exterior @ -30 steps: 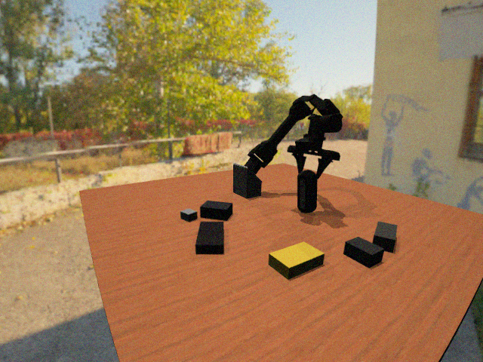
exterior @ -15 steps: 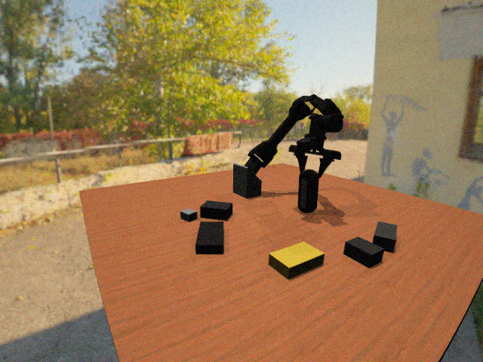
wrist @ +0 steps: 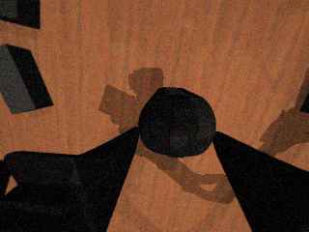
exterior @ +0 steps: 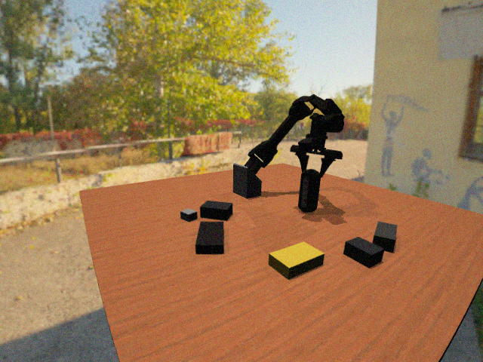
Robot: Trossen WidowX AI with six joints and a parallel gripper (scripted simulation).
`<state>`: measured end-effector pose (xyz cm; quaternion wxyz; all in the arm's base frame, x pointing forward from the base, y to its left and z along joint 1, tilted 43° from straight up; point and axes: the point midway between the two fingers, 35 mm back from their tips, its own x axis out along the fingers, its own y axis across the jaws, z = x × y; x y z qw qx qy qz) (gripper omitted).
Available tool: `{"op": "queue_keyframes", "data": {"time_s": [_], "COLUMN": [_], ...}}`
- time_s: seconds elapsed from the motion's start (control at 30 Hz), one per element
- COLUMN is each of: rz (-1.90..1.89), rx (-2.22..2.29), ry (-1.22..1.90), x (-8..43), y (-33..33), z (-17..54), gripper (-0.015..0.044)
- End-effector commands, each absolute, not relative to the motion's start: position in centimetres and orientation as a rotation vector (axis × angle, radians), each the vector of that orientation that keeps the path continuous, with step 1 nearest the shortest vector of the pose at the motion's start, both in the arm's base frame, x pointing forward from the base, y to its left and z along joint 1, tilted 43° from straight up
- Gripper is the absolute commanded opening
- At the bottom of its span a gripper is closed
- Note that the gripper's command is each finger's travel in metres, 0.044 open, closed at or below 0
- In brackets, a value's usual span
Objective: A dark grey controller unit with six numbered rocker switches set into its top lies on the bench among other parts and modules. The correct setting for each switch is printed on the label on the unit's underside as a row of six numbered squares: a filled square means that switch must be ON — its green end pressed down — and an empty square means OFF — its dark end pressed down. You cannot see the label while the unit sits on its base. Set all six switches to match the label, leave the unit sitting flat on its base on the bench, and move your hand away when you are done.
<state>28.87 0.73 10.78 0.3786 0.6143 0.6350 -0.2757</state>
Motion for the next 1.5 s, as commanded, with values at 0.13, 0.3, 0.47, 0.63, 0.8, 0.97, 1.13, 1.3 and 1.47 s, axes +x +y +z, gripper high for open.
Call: {"op": "queue_keyframes", "data": {"time_s": [0.13,0.3,0.47,0.63,0.8,0.97,1.13,1.3,1.47], "rz": [-0.685,-0.677,-0.669,-0.661,-0.653,-0.644,-0.636,-0.626,-0.618], "rx": [1.586,1.592,1.599,1.606,1.613,1.62,1.627,1.634,1.641], "ry": [1.65,1.659,1.667,1.675,1.684,1.693,1.701,1.71,1.718], "x": [28.7,28.7,28.6,28.6,28.5,28.5,28.4,28.4,28.3], "y": [1.7,2.0,2.3,2.7,3.0,3.3,3.6,4.0,4.3], "z": [11.2,11.4,11.6,11.8,12.0,12.2,12.4,12.5,12.7], "gripper": [0.0337,0.0337,0.0338,0.0338,0.0338,0.0338,0.0338,0.0338,0.0338]}}
